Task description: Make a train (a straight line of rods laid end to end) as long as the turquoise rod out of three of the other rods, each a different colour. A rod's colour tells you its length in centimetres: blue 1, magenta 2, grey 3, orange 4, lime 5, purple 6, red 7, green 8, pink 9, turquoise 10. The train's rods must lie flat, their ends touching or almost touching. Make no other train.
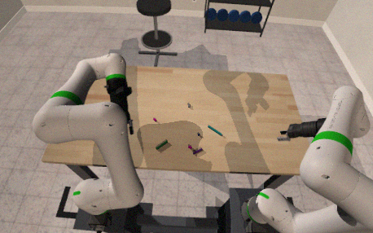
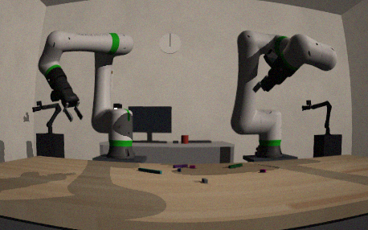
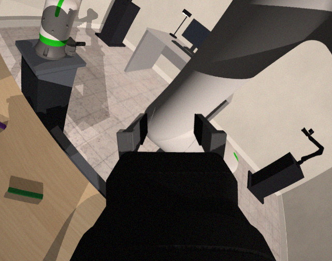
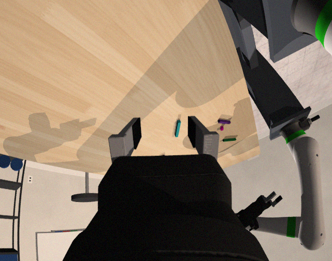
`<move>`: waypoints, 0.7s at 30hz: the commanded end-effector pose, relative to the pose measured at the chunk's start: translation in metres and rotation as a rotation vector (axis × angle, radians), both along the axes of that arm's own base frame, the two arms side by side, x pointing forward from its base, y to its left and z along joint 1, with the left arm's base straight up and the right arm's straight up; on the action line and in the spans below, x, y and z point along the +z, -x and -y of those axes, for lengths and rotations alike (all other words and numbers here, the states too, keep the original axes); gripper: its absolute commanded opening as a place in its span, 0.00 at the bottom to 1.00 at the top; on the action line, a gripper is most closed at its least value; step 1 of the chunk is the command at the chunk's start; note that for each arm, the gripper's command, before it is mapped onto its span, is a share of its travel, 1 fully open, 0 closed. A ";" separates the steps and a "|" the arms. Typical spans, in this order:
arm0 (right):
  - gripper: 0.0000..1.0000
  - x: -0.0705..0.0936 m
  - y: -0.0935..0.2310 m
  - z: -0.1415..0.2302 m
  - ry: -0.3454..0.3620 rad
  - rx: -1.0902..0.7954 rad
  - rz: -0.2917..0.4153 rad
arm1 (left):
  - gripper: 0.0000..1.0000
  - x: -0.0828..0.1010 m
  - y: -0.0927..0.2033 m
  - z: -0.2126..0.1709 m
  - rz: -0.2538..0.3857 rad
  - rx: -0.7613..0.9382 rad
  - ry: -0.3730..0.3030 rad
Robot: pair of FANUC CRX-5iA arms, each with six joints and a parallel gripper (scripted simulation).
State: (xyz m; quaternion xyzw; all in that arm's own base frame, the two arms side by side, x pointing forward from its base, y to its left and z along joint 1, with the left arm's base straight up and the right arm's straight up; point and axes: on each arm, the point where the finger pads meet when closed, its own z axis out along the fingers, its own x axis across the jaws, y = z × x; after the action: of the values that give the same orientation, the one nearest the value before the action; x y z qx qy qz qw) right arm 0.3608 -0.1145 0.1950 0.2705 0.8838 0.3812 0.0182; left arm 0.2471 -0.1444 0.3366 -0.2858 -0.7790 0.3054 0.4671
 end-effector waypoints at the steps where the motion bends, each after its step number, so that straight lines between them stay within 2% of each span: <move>1: 1.00 0.001 0.006 0.017 0.011 -0.066 -0.051 | 1.00 0.001 0.000 0.000 0.001 0.000 0.001; 9: 1.00 0.002 0.026 0.065 0.036 -0.264 -0.194 | 1.00 0.001 0.000 0.000 0.001 0.000 0.001; 11: 1.00 0.002 0.026 0.065 0.036 -0.264 -0.194 | 1.00 0.001 0.000 0.000 0.001 0.000 0.001; 21: 1.00 0.009 0.063 0.133 0.063 -0.579 -0.393 | 1.00 0.001 0.000 0.000 0.001 0.000 0.001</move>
State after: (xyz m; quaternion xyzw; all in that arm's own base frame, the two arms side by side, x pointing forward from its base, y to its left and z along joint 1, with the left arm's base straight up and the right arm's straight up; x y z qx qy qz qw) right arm 0.3094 -0.2264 0.2010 0.5307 0.7946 0.2933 -0.0297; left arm 0.2471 -0.1444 0.3366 -0.2858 -0.7790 0.3054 0.4671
